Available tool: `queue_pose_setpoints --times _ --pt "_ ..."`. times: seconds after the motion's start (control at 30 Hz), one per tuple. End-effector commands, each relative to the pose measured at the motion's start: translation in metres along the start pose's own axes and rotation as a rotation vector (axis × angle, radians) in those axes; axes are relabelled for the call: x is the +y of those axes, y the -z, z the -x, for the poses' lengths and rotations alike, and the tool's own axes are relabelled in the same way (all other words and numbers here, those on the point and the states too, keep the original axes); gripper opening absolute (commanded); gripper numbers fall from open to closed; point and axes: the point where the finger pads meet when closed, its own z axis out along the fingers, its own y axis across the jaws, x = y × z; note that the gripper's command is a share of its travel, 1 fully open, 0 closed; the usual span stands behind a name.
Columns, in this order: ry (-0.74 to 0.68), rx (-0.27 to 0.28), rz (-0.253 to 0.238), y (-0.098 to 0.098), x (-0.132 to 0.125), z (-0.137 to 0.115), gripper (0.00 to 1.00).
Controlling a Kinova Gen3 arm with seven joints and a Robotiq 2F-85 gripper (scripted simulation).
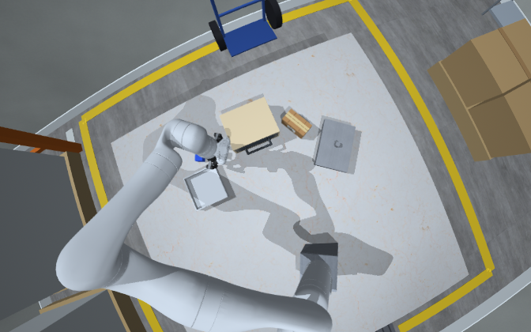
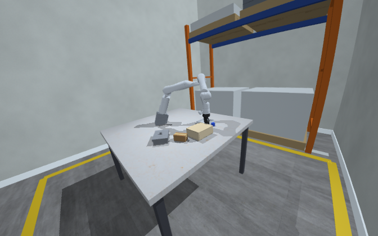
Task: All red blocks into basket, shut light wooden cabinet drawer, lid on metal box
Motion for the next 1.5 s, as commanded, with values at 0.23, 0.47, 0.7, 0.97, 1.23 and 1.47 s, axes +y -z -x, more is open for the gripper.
queue_pose_setpoints --times 0.23,0.47,0.7,0.97,1.23,1.47 --pt "0.000 -0.002 -0.001 0.0010 -0.0005 0.0005 0.62" --pt "0.000 -0.002 -0.001 0.0010 -0.0005 0.0005 0.10" --pt "0.000 -0.002 -0.001 0.0010 -0.0005 0.0005 0.10" --pt "0.000 -0.002 -0.001 0.0010 -0.0005 0.0005 0.10" --pt "0.000 -0.002 -0.001 0.0010 -0.0005 0.0005 0.10" --pt "0.000 -0.002 -0.001 0.0010 -0.0005 0.0005 0.10"
